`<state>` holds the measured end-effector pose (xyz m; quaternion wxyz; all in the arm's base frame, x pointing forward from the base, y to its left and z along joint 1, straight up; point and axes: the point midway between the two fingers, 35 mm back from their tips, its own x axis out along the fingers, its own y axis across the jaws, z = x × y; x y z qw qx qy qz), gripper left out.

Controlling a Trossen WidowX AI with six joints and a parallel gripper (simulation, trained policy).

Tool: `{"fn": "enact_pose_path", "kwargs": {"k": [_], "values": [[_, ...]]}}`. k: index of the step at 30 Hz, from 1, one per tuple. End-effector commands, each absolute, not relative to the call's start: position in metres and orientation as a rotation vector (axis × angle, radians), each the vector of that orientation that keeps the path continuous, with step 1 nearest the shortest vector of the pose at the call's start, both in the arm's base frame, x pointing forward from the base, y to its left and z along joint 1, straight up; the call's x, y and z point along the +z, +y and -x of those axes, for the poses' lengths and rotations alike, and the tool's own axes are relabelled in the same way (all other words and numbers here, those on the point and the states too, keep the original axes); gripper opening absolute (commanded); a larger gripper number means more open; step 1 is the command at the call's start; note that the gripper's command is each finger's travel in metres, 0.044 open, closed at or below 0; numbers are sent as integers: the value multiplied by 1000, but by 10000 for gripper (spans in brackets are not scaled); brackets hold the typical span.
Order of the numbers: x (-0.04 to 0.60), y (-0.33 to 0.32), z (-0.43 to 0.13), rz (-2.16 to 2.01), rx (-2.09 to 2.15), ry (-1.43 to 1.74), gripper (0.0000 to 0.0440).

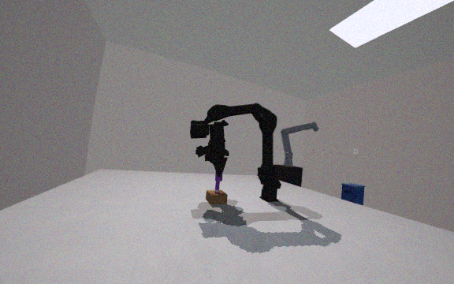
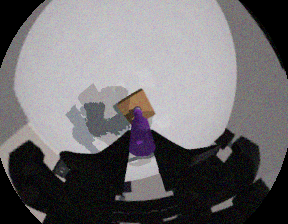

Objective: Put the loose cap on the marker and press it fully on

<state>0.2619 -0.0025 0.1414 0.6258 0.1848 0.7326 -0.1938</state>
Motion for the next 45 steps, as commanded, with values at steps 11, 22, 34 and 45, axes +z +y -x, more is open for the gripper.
{"fn": "enact_pose_path", "kwargs": {"k": [11, 22, 34, 45], "values": [[110, -1, -258, -411, -400, 1706, 0], [92, -3, -260, -384, -368, 1693, 3], [81, -7, -255, -345, -355, 1700, 46], [76, -11, -256, -308, -339, 1680, 64]]}}
